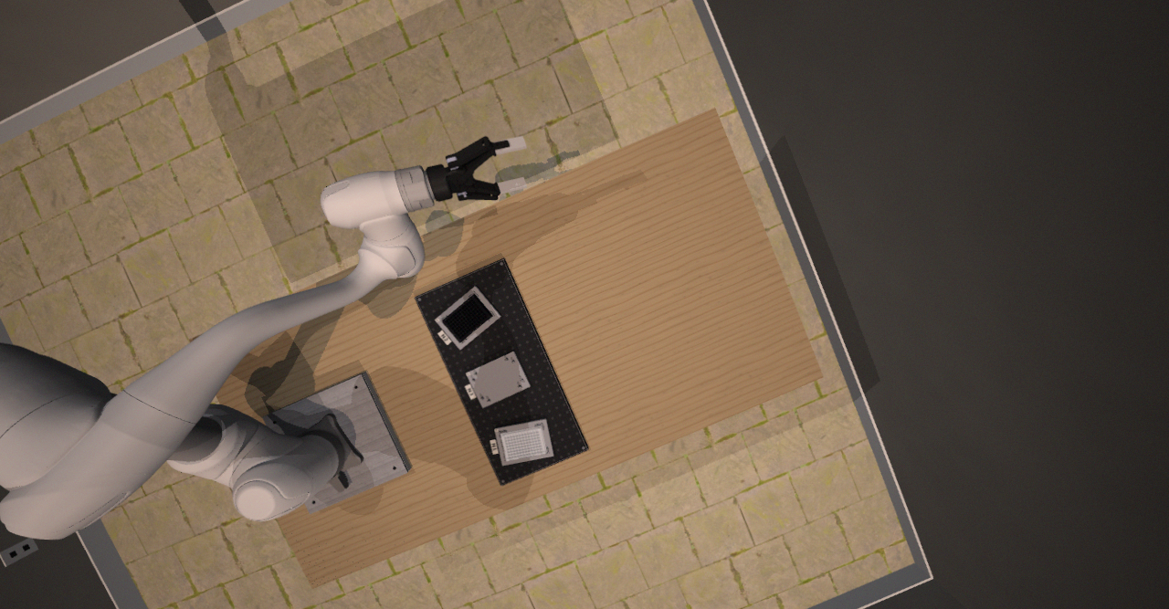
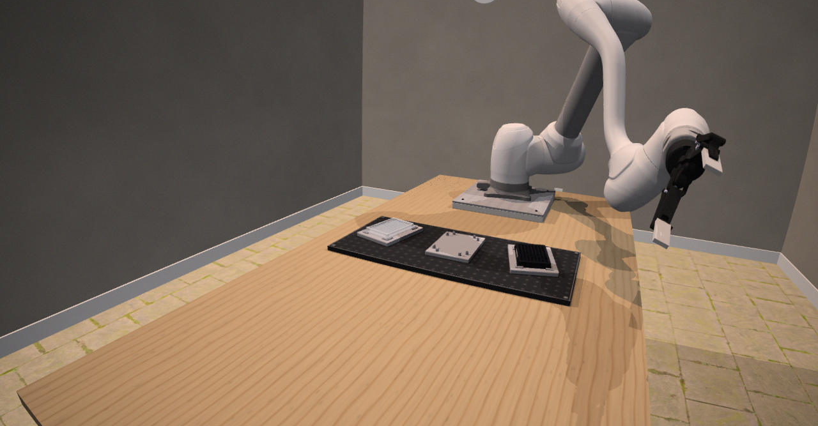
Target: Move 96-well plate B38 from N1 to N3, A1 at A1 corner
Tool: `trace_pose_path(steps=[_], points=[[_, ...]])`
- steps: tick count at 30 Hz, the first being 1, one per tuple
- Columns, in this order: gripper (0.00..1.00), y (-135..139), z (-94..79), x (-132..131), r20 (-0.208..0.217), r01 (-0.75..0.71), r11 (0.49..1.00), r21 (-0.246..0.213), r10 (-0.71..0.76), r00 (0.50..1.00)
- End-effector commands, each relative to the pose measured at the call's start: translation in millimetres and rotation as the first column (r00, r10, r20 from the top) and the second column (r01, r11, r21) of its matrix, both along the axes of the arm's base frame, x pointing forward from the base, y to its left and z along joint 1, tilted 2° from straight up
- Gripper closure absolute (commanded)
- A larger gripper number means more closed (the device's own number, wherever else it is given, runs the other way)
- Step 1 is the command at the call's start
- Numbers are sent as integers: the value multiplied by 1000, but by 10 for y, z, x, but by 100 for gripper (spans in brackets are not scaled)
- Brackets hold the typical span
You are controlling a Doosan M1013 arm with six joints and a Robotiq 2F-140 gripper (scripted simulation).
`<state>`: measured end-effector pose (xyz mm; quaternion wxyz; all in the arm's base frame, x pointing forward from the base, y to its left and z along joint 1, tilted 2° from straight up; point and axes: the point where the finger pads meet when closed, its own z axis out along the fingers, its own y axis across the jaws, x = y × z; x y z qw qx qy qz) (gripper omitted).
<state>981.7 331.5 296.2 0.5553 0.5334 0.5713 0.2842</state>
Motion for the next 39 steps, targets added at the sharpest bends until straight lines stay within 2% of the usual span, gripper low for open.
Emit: trace_pose_path(steps=[1, 18, 21, 24, 26, 28, 29, 30, 31, 32, 34, 35, 36, 37, 39], points=[[0, 0, 2, 0, 0, 0, 1000, 0, 0, 1000], [0, -1, 2, -1, 0, 0, 1000, 0, 0, 1000], [0, -67, -19, -44, -4, 17, 1000, 16, -17, 1000], [0, -315, -103, -220, -23, 81, 994, 72, -80, 997], [0, -614, -203, -429, -51, 159, 977, 140, -153, 987], [0, -910, -307, -638, -97, 265, 937, 229, -249, 964], [0, -1013, -339, -712, -97, 265, 937, 229, -249, 964], [0, -1129, -383, -791, -129, 327, 903, 278, -302, 944], [0, -1241, -416, -871, -129, 327, 903, 278, -302, 944], [0, -1357, -465, -956, -168, 394, 858, 330, -358, 919], [0, -1357, -465, -956, -168, 394, 858, 330, -358, 919], [0, -1676, -574, -1185, -212, 463, 801, 380, -412, 886], [0, -1757, -616, -1248, -254, 522, 742, 420, -456, 853], [0, -1848, -642, -1312, -263, 533, 731, 427, -463, 846], [0, -2059, -722, -1467, -319, 600, 649, 468, -509, 800]])
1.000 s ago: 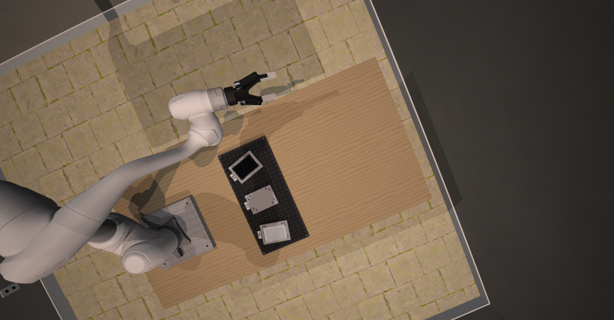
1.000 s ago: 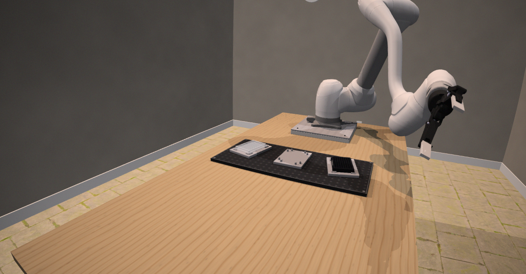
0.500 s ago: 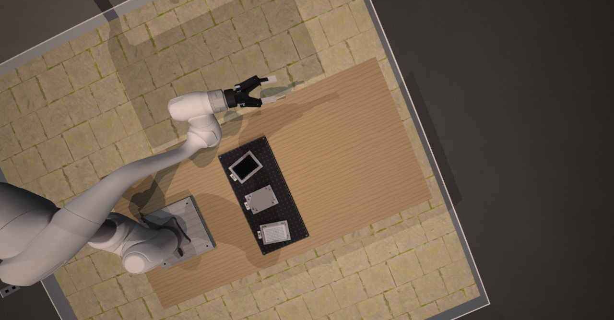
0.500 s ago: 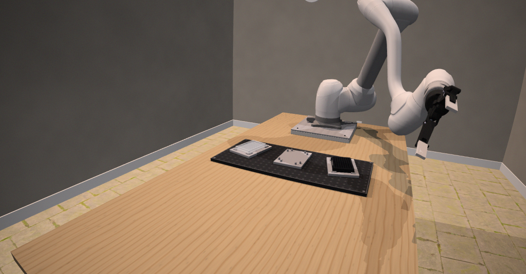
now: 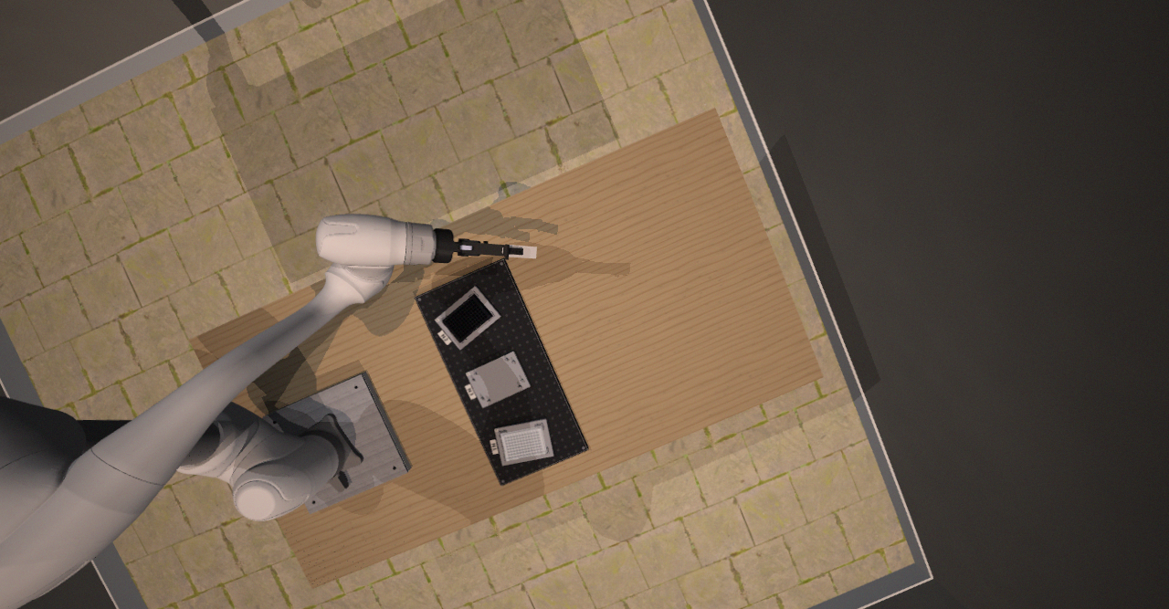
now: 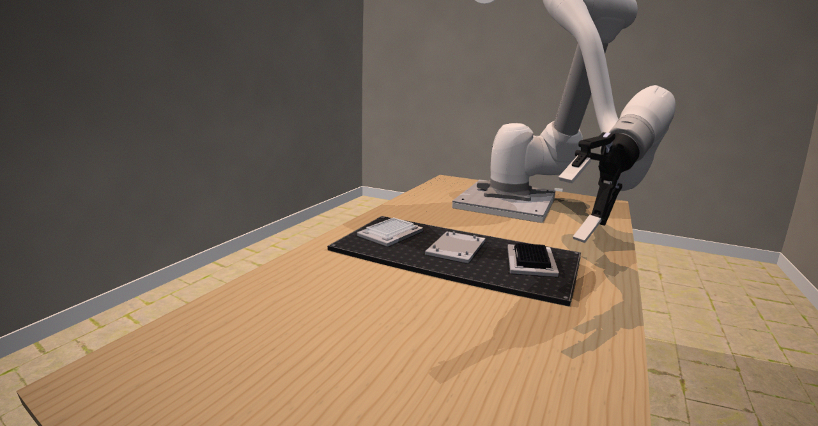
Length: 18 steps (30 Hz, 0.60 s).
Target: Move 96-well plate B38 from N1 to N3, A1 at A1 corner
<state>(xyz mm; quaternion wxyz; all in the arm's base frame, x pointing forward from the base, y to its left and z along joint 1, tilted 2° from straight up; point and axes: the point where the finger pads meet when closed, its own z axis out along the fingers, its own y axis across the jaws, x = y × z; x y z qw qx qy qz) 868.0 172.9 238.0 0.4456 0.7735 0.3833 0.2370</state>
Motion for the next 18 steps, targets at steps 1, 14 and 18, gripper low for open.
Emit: trace_pose_path(steps=[1, 14, 18], points=[[0, -578, -170, -401, -69, 158, 977, 146, -149, 986], [0, -1902, -626, -1362, -266, 517, 744, 423, -443, 856], [0, -2322, -752, -1641, -306, 567, 685, 457, -478, 824]])
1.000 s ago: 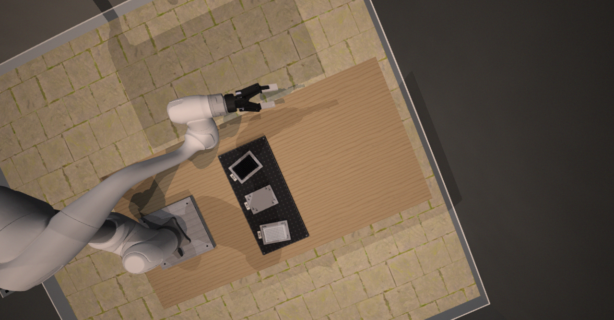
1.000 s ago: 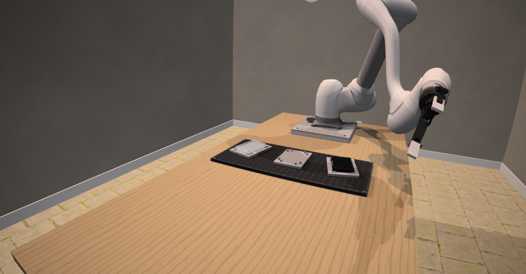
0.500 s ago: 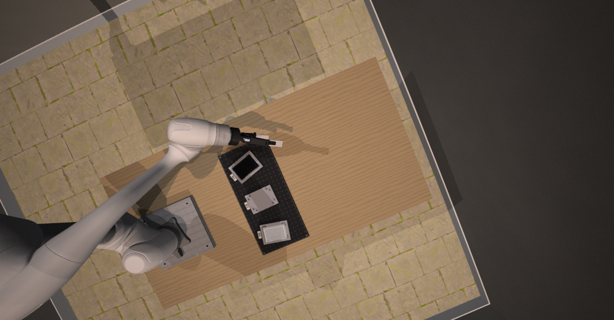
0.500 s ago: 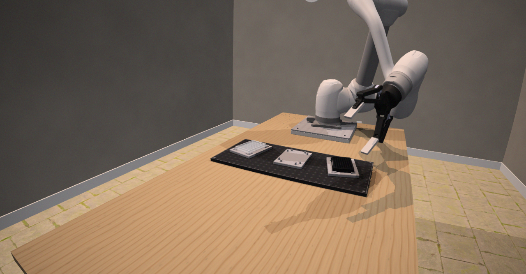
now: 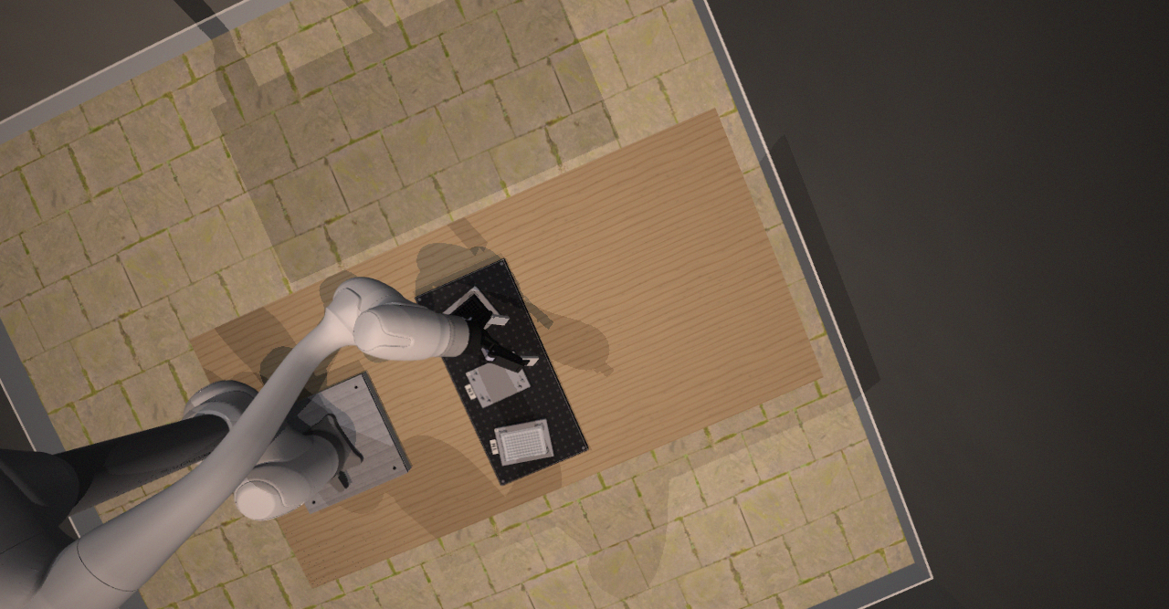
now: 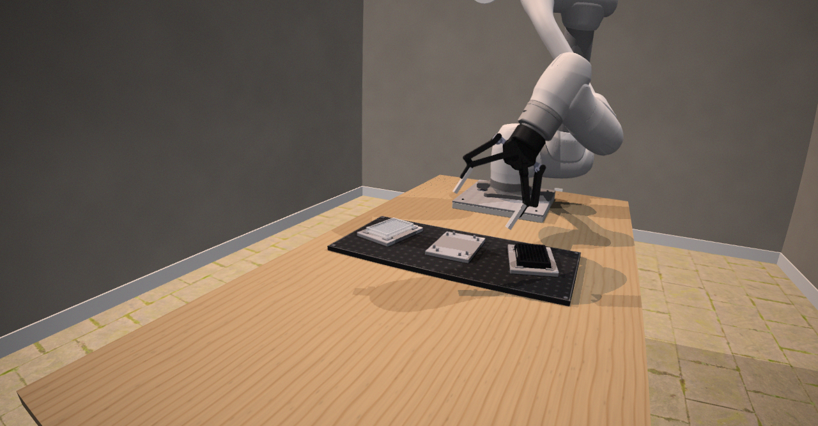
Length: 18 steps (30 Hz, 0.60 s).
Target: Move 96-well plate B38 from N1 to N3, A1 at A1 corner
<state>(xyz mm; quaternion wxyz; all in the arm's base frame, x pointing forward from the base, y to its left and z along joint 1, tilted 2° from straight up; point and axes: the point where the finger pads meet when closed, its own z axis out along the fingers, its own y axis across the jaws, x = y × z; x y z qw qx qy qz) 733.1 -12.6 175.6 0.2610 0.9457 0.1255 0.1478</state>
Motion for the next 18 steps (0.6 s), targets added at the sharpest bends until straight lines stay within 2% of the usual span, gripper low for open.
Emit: trace_pose_path(steps=[1, 2, 3, 5, 6, 8, 9, 11, 12, 13, 14, 15, 16, 17, 18], points=[[0, -567, -169, -372, -49, 109, 987, 118, -104, 993], [0, -679, -199, -441, -49, 109, 987, 118, -104, 993], [0, -778, -239, -520, -70, 164, 972, 166, -154, 986], [0, -994, -298, -653, -70, 164, 972, 166, -154, 986], [0, -1089, -335, -730, -90, 215, 954, 210, -200, 976], [0, -1305, -393, -860, -90, 215, 954, 210, -200, 976], [0, -1400, -431, -935, -113, 263, 932, 249, -242, 964], [0, -1400, -431, -935, -113, 263, 932, 249, -242, 964], [0, -1695, -522, -1131, -135, 307, 908, 286, -279, 951], [0, -1731, -532, -1152, -135, 307, 908, 286, -279, 951], [0, -1860, -577, -1246, -158, 348, 882, 317, -313, 937], [0, -1898, -588, -1268, -158, 348, 882, 317, -313, 937], [0, -2046, -638, -1373, -179, 385, 856, 345, -342, 922], [0, -2050, -639, -1375, -179, 385, 856, 345, -342, 922], [0, -2188, -684, -1473, -199, 418, 829, 371, -368, 908]])
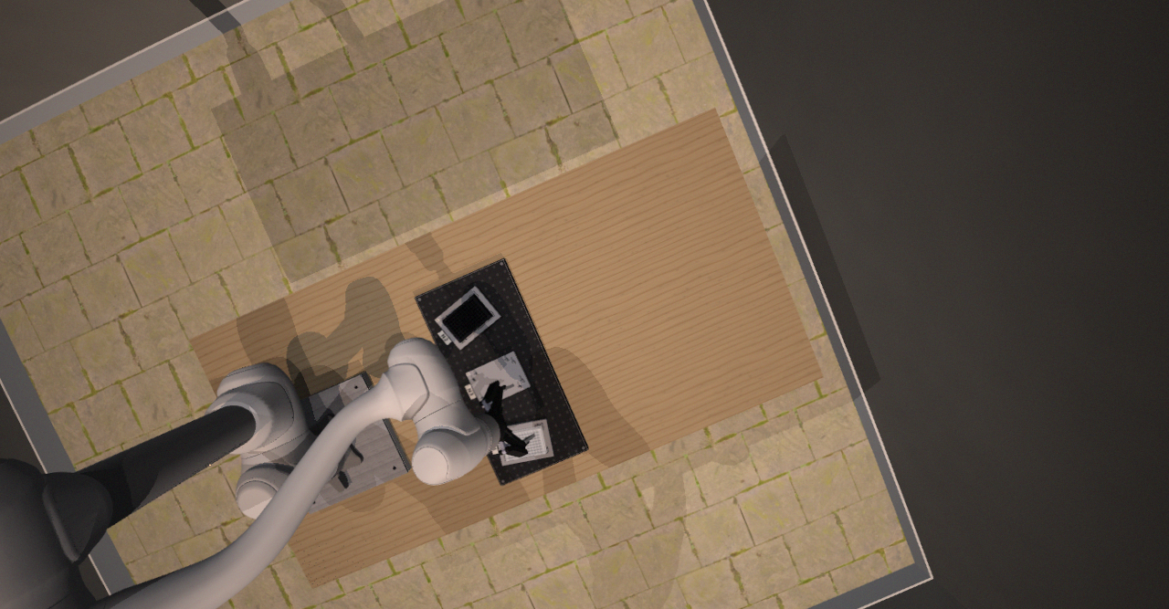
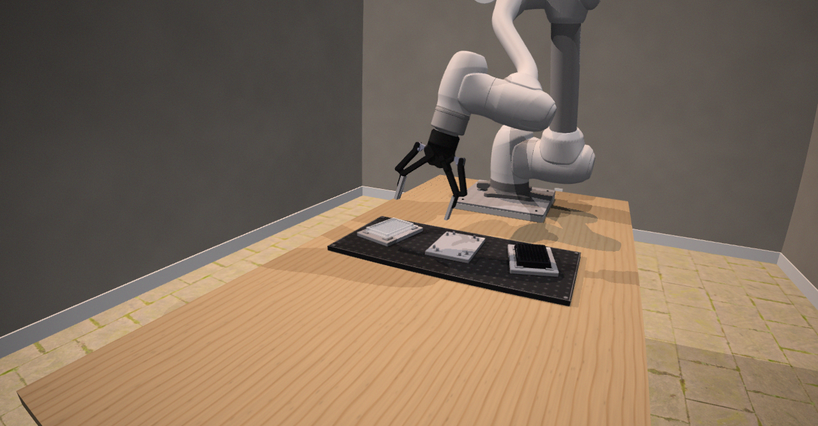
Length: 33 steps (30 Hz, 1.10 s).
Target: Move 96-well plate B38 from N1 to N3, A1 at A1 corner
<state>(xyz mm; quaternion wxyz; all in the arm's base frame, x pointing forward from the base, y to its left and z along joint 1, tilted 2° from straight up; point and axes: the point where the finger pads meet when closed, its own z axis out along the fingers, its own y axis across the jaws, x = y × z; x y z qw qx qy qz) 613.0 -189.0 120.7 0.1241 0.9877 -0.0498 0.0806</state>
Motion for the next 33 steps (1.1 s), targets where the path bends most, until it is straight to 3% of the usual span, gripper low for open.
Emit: trace_pose_path(steps=[1, 2, 5, 8, 16, 17, 33], points=[[0, -554, -180, -362, -49, 112, 985, 132, -107, 993], [0, -556, -181, -364, -49, 112, 985, 132, -107, 993], [0, -865, -283, -582, -80, 192, 961, 201, -179, 981], [0, -1057, -347, -717, -102, 241, 940, 242, -222, 970], [0, -1150, -377, -785, -113, 265, 928, 262, -243, 963], [100, -1150, -377, -785, -113, 265, 928, 262, -243, 963], [100, -1150, -377, -785, -113, 265, 928, 262, -243, 963]])
